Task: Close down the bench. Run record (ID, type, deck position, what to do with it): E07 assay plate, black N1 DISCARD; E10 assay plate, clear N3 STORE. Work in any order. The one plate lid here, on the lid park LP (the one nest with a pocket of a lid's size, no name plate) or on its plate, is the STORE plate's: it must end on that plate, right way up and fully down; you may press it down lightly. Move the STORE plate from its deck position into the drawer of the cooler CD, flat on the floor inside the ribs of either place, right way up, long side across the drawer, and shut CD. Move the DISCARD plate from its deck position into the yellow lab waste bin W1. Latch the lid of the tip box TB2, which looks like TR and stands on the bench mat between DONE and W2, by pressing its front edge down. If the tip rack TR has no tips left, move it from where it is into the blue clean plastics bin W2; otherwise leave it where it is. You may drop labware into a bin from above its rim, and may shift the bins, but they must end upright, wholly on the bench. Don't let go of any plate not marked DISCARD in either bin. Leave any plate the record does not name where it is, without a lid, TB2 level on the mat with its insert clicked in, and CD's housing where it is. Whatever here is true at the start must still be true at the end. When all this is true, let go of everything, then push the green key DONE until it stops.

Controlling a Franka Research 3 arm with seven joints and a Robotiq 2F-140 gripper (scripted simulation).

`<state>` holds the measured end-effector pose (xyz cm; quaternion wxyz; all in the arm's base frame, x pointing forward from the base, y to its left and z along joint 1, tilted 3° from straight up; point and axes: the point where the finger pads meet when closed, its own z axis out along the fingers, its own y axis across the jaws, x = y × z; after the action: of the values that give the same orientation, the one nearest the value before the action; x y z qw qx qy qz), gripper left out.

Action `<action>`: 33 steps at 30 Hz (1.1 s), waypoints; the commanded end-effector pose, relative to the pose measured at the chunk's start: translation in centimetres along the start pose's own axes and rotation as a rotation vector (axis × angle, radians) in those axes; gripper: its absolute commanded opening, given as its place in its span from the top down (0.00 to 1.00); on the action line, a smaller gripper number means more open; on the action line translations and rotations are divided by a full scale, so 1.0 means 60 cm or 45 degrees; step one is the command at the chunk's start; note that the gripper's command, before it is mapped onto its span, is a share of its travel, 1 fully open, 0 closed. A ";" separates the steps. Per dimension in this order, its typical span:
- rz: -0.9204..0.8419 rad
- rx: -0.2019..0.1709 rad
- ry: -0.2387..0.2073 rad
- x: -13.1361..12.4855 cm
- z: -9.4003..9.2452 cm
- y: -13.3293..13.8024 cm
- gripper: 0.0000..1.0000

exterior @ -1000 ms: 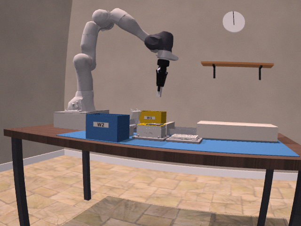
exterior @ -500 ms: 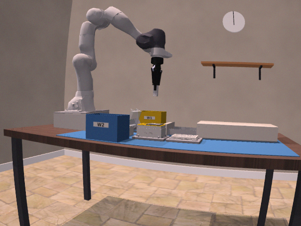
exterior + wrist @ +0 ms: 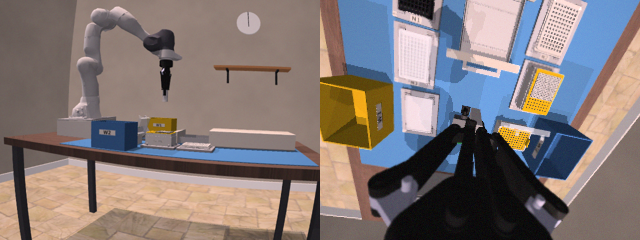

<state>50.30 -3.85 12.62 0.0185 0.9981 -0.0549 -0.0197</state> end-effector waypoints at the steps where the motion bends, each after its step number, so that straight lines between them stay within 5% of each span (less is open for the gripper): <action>1: -0.026 -0.001 0.004 0.001 0.000 0.002 1.00; 33: -0.049 -0.001 0.004 -0.002 0.039 0.171 1.00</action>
<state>48.81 -13.38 10.70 0.0193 0.9978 -0.0589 -0.0222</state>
